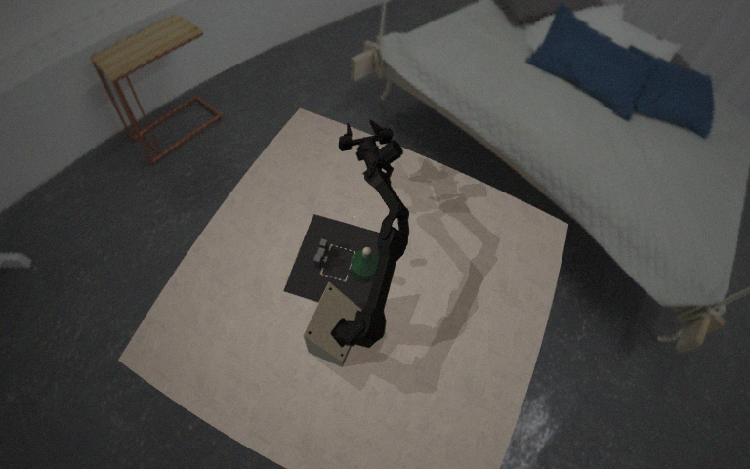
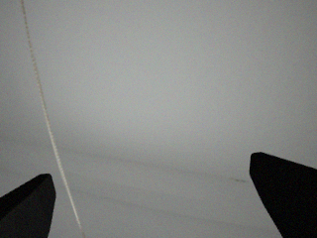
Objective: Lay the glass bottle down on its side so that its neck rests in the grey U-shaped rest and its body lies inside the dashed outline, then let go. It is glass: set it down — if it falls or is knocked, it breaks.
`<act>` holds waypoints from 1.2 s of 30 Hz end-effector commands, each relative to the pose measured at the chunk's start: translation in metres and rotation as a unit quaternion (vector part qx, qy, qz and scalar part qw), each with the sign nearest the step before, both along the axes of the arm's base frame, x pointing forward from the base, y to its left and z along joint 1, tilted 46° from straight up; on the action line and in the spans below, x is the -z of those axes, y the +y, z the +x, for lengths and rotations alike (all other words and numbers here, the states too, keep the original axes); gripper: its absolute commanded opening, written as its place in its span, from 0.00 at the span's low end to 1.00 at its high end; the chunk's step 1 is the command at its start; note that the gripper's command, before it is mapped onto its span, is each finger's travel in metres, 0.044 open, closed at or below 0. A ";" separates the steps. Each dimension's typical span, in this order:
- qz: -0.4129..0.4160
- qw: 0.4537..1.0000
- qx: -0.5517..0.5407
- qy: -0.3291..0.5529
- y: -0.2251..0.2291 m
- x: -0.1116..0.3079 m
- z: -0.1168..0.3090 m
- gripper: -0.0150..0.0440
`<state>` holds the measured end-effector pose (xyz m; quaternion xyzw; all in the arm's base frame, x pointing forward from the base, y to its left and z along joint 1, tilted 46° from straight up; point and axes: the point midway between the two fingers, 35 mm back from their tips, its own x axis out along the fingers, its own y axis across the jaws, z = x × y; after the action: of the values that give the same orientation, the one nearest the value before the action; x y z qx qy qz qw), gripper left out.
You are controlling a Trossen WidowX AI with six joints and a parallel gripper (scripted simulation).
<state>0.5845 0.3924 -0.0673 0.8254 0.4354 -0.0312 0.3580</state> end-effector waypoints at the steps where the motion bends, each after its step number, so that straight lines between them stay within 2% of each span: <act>1: -0.002 1.000 0.001 0.001 0.000 0.000 0.000 0.98; 2: -0.007 1.000 0.003 0.002 0.000 -0.001 -0.001 1.00; 9: -0.105 0.994 0.031 0.025 -0.006 -0.016 -0.027 1.00; 18: -0.310 0.947 0.055 0.061 -0.049 -0.045 -0.110 1.00; 25: -0.470 0.879 0.047 0.067 -0.107 -0.071 -0.186 1.00; 36: -0.692 0.720 0.009 0.042 -0.229 -0.123 -0.304 1.00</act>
<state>0.3006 0.1890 0.0480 0.3975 0.3118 -0.3540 0.7871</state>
